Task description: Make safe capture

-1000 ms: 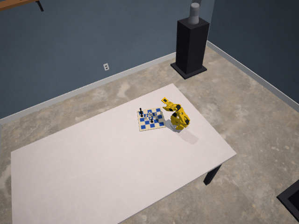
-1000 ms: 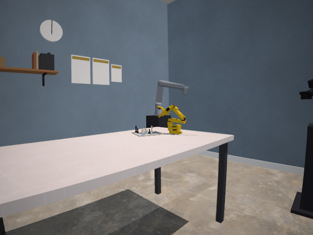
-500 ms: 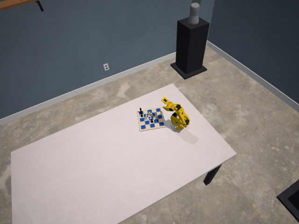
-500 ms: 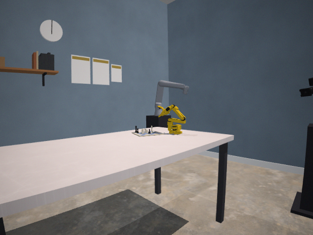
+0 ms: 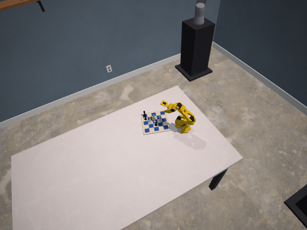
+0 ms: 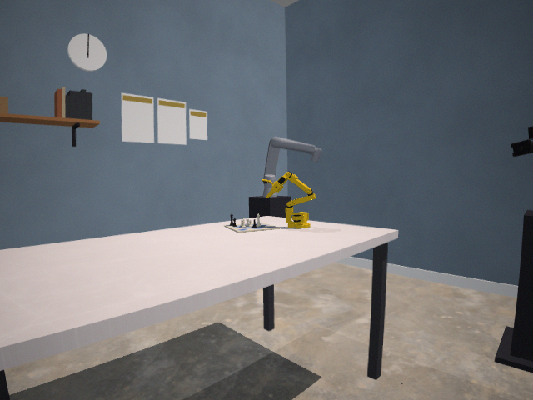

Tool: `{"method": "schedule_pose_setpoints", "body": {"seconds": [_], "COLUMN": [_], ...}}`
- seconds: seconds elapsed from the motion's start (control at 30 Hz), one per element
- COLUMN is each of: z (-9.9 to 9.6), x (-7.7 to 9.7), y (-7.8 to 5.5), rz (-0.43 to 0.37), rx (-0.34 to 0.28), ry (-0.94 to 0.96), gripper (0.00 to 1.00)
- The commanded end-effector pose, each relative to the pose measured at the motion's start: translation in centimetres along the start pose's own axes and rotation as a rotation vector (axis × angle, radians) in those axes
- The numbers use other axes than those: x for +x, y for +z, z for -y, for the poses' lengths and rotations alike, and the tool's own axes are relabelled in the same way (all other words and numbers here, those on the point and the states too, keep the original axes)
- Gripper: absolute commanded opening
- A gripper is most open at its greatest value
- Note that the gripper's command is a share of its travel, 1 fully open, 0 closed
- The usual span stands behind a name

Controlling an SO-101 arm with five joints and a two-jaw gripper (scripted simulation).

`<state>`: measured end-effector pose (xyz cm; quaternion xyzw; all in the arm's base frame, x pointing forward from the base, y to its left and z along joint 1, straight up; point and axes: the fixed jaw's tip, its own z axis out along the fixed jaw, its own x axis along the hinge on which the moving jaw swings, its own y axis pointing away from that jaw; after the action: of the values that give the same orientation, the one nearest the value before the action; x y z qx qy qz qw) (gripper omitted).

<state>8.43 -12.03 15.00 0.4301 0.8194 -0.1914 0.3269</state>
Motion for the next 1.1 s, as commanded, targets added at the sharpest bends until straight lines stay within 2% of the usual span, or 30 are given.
{"method": "schedule_pose_setpoints", "body": {"seconds": [0.0, 0.07, 0.33, 0.57, 0.83, 1.07], "z": [-1.9, -1.9, -6.8, -10.5, -12.0, -12.1], "x": [-0.8, -0.8, -1.3, -0.2, 0.6, 0.8], "y": [0.5, 0.5, 2.8, 4.5, 5.1, 5.2], "rz": [-0.147, -0.147, -0.392, -0.543, -0.599, -0.607], "rx": [-0.084, -0.084, -0.22, -0.278, -0.293, -0.295], "ry": [-0.081, -0.081, -0.304, -0.464, -0.529, -0.537], "gripper": [0.23, 0.23, 0.11, 0.03, 0.0, 0.0]}}
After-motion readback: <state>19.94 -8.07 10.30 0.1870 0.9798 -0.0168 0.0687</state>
